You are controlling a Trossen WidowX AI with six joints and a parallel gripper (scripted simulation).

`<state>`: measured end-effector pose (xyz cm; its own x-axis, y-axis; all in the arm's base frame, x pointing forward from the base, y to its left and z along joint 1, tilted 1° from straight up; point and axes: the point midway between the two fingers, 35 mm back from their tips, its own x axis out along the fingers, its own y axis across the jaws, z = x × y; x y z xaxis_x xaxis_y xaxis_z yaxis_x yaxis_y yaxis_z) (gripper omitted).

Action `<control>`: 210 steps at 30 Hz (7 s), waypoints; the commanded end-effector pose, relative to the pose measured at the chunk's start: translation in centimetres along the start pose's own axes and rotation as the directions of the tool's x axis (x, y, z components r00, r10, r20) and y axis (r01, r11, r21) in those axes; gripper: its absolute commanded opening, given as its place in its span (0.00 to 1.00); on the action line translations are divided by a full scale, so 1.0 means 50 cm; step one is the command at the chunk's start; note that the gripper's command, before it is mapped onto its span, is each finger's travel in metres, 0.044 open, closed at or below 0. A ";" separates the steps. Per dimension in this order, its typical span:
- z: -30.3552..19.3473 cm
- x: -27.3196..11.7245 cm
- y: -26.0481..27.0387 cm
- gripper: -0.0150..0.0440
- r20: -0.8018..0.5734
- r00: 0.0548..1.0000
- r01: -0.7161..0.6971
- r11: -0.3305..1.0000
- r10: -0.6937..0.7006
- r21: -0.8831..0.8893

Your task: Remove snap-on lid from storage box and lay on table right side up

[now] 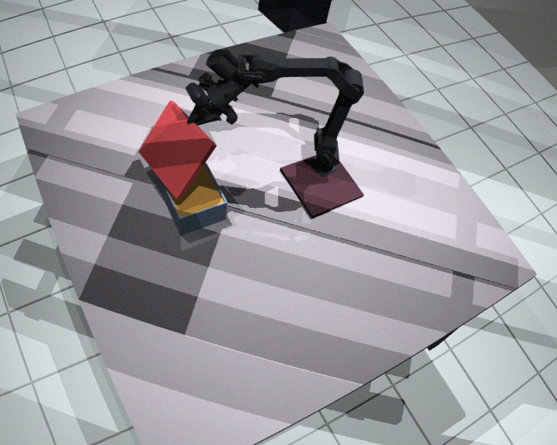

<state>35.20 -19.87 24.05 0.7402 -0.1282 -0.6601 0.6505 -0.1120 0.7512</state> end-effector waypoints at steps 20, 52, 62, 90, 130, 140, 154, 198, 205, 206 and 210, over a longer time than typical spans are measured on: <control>0.093 -0.015 0.006 0.25 -0.001 1.000 -0.019 1.000 0.019 -0.011; 0.220 -0.028 -0.002 0.25 0.003 1.000 -0.018 1.000 0.018 -0.015; 0.259 -0.031 -0.004 0.25 0.004 1.000 -0.018 1.000 0.018 -0.016; 0.368 -0.043 -0.010 0.25 0.006 1.000 -0.017 1.000 0.017 -0.019; 0.369 -0.005 -0.059 0.25 0.006 1.000 -0.017 1.000 0.017 -0.019; 0.369 0.006 -0.071 0.25 0.006 1.000 -0.017 1.000 0.017 -0.019; 0.369 0.020 -0.088 0.25 0.006 1.000 -0.017 1.000 0.017 -0.019; 0.371 0.066 -0.141 0.25 0.006 1.000 -0.017 1.000 0.017 -0.019; 0.371 0.074 -0.150 0.25 0.006 1.000 -0.017 1.000 0.017 -0.019; 0.371 0.075 -0.151 0.25 0.006 1.000 -0.017 1.000 0.017 -0.019; 0.371 0.079 -0.156 0.25 0.006 1.000 -0.017 1.000 0.017 -0.019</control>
<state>29.87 -37.89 16.09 0.7475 -0.1428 -0.6488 0.6428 -0.0911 0.7606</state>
